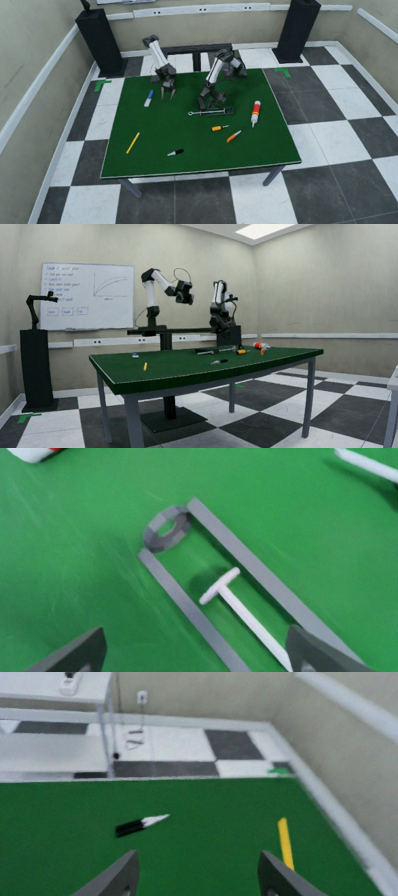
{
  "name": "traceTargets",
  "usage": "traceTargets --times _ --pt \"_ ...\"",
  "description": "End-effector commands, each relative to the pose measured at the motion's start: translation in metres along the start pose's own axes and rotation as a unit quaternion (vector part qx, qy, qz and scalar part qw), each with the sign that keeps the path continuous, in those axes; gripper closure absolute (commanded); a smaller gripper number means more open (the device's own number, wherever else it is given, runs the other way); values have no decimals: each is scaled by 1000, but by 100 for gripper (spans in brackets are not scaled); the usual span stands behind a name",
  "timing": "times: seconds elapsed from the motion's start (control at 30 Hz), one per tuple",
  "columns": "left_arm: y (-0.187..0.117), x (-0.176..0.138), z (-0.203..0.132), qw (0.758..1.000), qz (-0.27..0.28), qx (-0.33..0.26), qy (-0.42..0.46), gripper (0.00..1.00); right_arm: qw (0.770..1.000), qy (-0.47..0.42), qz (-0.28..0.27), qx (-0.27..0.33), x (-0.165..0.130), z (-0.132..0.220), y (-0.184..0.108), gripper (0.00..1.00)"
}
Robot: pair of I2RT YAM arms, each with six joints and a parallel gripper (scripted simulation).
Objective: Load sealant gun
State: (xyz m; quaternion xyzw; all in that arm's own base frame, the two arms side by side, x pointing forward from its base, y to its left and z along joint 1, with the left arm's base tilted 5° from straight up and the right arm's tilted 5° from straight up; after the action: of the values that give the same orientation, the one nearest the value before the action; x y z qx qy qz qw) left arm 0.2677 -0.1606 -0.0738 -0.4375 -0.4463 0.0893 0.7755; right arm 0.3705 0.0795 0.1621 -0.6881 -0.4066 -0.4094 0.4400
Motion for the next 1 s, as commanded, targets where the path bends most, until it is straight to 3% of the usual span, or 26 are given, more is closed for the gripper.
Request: traceTargets --times 0.0,0.4,0.77,0.83,0.97 --pt "-1 -11 -17 999 36 -14 29 8 996 55 47 51 -10 22 14 38" --pt "-8 -26 -37 991 85 -36 94 8 969 155 160 110 -57 58 28 38" --pt "-20 -43 -64 973 137 -79 166 8 901 270 314 130 -116 91 27 38" --pt "-20 -43 -64 973 137 -79 166 8 901 270 314 130 -116 91 27 38" --pt "-23 -47 -71 965 151 -92 191 8 866 313 370 123 -136 100 24 38"
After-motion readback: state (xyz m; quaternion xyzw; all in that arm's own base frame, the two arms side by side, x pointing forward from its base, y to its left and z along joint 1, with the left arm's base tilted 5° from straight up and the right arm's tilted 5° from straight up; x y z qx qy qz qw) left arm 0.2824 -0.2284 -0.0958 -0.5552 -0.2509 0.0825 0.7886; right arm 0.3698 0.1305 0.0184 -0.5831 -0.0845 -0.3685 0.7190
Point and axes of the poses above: on each arm, the point where the finger pads meet when closed, its own y axis out along the fingers, its own z axis across the jaws, x = y × z, the point moved 1 cm from there along -y, back along the fingers, and after that the axes turned 5 degrees about -y, right-handed, at the moved point
